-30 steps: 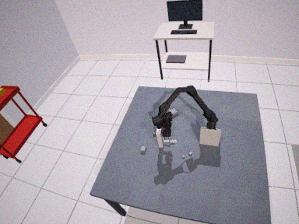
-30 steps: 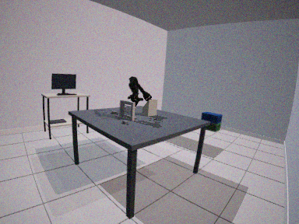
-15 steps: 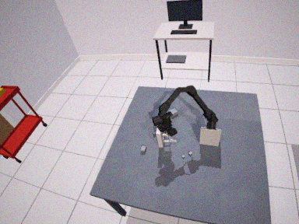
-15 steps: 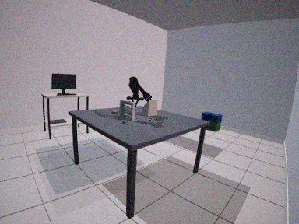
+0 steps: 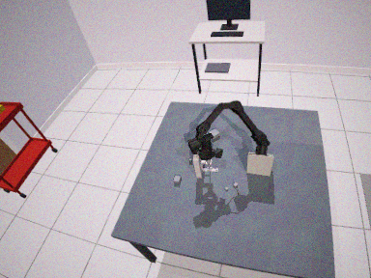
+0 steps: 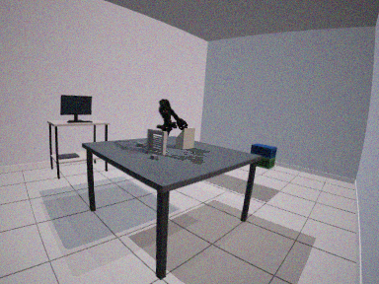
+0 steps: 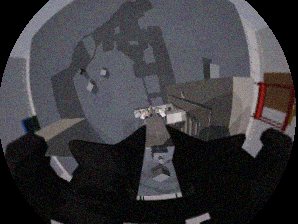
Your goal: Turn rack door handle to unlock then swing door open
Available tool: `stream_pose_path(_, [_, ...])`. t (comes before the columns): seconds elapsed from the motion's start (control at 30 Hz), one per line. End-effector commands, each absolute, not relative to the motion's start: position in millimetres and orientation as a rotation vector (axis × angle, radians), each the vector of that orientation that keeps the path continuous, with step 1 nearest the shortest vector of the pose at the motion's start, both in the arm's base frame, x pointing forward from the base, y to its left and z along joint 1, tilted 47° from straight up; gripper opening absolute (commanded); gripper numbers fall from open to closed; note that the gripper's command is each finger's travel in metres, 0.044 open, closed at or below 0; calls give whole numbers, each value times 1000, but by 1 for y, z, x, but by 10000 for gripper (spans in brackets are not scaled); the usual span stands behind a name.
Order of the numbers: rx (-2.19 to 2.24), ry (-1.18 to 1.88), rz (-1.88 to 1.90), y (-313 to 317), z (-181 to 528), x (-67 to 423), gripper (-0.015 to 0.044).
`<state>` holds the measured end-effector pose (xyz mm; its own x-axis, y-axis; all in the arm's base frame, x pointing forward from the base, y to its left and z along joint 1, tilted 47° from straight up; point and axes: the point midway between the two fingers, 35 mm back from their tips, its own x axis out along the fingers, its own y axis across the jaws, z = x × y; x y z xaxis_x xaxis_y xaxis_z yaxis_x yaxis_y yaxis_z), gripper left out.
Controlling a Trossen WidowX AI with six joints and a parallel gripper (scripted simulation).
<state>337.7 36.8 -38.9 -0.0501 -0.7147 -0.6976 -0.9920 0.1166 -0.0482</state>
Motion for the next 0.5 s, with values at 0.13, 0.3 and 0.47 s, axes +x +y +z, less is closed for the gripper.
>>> stream_pose_path(0.13, [-1899,1788,1027,34,-39,338,15])
stream_pose_path(0.3, [-1970,1762,1160,34,-39,338,15])
stream_pose_path(0.47, [-1970,1762,1160,34,-39,338,15])
